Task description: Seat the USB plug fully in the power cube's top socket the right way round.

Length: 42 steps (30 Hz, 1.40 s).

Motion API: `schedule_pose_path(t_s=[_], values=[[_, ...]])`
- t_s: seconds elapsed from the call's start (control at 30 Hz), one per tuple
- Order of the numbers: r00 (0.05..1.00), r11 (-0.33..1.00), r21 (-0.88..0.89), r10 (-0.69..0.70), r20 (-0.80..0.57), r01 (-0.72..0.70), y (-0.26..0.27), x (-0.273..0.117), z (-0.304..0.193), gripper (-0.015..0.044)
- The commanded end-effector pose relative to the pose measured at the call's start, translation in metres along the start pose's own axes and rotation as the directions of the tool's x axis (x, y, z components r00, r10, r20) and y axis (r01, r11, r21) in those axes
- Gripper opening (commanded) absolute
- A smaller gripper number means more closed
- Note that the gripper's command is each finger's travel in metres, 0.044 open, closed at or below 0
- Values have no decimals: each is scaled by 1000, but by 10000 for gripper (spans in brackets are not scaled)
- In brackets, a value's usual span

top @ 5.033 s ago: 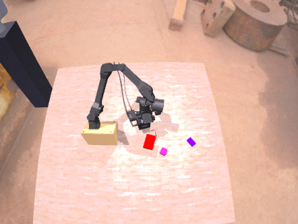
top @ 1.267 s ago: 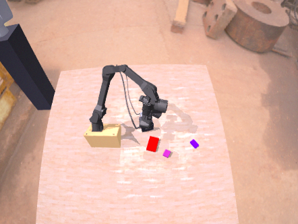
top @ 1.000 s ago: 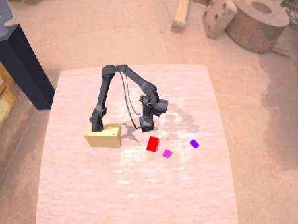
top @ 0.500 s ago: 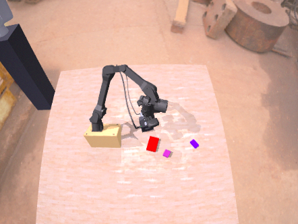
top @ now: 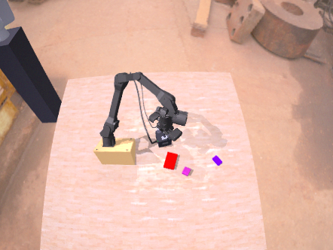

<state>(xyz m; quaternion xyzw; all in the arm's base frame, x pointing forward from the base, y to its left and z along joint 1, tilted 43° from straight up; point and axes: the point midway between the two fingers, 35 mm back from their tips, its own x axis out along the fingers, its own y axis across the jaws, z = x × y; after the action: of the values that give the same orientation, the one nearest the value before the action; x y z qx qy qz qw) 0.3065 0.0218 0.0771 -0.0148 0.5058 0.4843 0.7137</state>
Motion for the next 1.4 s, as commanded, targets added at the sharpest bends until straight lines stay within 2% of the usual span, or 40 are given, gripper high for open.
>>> schedule_pose_path(t_s=[0.0, 0.43, 0.87, 1.2, 1.37], values=[[1000, 995, -96, 0, 0, 0, 0, 0, 0, 0], [1000, 906, -422, 0, 0, 0, 0, 0, 0, 0], [1000, 713, -701, 0, 0, 0, 0, 0, 0, 0], [1000, 512, -859, 0, 0, 0, 0, 0, 0, 0], [1000, 496, -868, 0, 0, 0, 0, 0, 0, 0]])
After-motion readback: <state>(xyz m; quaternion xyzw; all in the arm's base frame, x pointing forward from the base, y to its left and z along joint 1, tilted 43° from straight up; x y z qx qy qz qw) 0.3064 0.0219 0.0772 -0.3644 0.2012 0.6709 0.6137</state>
